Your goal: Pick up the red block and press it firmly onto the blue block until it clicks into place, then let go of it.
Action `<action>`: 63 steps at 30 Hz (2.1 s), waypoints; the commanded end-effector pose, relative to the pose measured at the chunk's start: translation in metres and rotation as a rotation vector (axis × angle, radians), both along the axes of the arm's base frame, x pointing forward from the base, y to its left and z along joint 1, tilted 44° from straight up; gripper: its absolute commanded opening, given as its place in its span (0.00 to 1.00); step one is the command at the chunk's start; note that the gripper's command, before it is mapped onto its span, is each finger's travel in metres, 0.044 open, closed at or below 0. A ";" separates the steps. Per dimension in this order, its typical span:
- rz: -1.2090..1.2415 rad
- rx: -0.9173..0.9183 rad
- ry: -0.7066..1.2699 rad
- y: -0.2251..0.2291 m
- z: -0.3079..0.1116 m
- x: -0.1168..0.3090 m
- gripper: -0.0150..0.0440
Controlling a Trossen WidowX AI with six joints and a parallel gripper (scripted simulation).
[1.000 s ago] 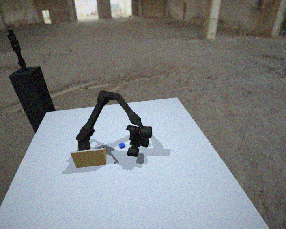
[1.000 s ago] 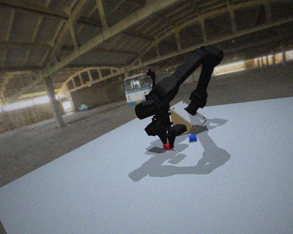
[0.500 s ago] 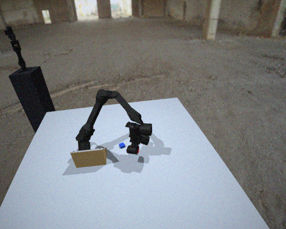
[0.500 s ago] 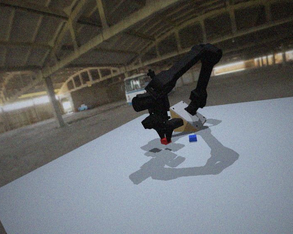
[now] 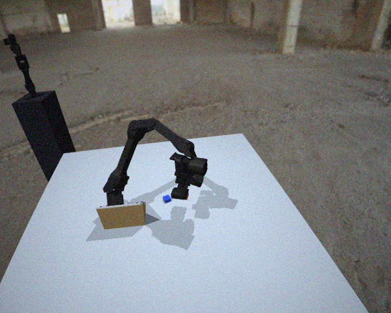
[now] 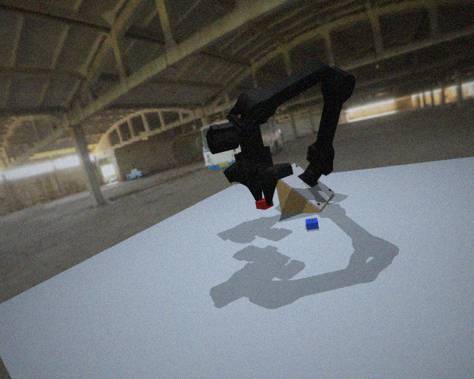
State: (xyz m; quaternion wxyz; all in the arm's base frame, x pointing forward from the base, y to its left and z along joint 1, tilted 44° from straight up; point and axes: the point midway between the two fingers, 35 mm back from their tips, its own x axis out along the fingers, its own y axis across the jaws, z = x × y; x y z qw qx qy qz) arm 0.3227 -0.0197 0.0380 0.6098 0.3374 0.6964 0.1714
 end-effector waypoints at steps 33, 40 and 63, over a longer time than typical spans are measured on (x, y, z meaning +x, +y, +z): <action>0.455 0.027 -0.405 0.069 0.033 -0.076 0.25; 0.512 0.033 -0.457 0.079 0.033 -0.092 0.25; 0.512 0.034 -0.458 0.104 0.005 -0.093 0.25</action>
